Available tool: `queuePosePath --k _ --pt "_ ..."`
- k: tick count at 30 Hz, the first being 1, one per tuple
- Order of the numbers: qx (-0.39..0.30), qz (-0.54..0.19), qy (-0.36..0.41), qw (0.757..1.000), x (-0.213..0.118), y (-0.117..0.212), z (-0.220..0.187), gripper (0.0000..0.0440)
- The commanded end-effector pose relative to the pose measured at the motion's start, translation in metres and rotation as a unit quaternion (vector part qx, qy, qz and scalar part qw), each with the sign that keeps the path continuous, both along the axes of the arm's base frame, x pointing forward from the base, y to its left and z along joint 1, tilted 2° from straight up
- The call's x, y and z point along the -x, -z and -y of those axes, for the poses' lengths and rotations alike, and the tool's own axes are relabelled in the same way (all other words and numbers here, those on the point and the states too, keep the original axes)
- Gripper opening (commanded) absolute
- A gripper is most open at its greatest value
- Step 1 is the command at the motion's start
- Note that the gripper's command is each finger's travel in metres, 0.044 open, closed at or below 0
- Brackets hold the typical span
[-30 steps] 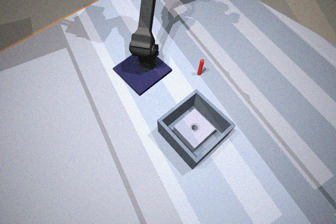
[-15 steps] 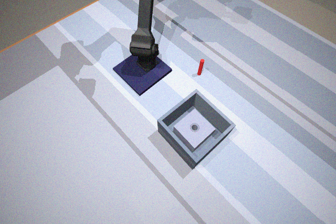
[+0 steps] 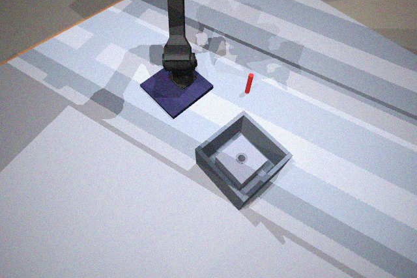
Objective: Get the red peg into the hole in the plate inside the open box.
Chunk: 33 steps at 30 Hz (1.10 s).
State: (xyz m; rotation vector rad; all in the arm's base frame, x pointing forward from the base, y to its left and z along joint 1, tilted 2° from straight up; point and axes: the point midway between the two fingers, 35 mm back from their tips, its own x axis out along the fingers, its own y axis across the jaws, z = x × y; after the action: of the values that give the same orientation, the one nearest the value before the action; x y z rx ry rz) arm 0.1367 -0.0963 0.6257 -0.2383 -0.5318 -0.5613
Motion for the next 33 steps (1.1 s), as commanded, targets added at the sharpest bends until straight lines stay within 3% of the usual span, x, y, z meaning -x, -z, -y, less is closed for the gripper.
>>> queuePosePath --k 1,8,16,24,33 --pt "-0.059 -0.036 -0.029 0.997 -0.025 0.030 0.013 0.0440" --pt "-0.148 -0.100 -0.075 0.981 -0.063 0.082 0.019 0.0440" --pt "-0.241 -0.180 -0.122 0.946 -0.101 0.144 0.010 0.0440" --pt "-0.328 -0.263 -0.157 0.894 -0.128 0.208 -0.014 0.0440" --pt "-0.418 -0.356 -0.173 0.818 -0.140 0.278 -0.052 0.0440"
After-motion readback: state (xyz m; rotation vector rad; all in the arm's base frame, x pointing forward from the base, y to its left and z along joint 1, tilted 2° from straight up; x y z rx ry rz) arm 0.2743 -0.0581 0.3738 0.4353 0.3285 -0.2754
